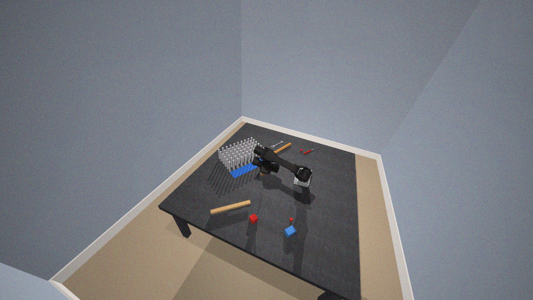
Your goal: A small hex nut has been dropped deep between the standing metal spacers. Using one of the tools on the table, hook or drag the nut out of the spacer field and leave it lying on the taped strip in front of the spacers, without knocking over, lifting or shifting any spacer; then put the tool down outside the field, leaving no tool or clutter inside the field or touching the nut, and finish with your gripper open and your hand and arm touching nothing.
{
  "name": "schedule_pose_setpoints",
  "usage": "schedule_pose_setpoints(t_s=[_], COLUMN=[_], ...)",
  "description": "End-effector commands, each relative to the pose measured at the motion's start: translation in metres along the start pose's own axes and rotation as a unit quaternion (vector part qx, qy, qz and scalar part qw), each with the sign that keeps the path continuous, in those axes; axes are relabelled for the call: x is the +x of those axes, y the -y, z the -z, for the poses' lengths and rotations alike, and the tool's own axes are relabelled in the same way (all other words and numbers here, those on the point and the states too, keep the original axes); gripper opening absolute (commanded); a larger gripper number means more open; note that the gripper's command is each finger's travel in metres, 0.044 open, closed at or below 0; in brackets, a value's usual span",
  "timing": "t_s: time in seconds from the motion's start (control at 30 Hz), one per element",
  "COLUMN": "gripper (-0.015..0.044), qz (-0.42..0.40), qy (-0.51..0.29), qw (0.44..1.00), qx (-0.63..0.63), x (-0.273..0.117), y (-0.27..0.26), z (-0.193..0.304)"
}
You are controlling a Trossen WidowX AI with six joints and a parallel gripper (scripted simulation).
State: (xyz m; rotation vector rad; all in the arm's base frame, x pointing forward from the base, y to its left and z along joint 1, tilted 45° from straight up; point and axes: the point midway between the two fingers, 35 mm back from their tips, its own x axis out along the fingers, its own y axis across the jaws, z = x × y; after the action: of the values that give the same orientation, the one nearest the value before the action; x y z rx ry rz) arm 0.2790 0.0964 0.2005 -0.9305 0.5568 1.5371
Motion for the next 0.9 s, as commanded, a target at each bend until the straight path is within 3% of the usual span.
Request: schedule_pose_setpoints(t_s=[0.0,0.43,0.87], gripper=[0.0000,0.0000,0.0000], qz=[0.000,-0.023,-0.067], qy=[-0.018,-0.066,-0.098], qw=[0.998,0.966,0.893], qx=[-0.054,-0.250,-0.433], x=[-0.001,-0.005,-0.010], y=[0.000,-0.004,-0.010], z=[0.012,0.044,0.076])
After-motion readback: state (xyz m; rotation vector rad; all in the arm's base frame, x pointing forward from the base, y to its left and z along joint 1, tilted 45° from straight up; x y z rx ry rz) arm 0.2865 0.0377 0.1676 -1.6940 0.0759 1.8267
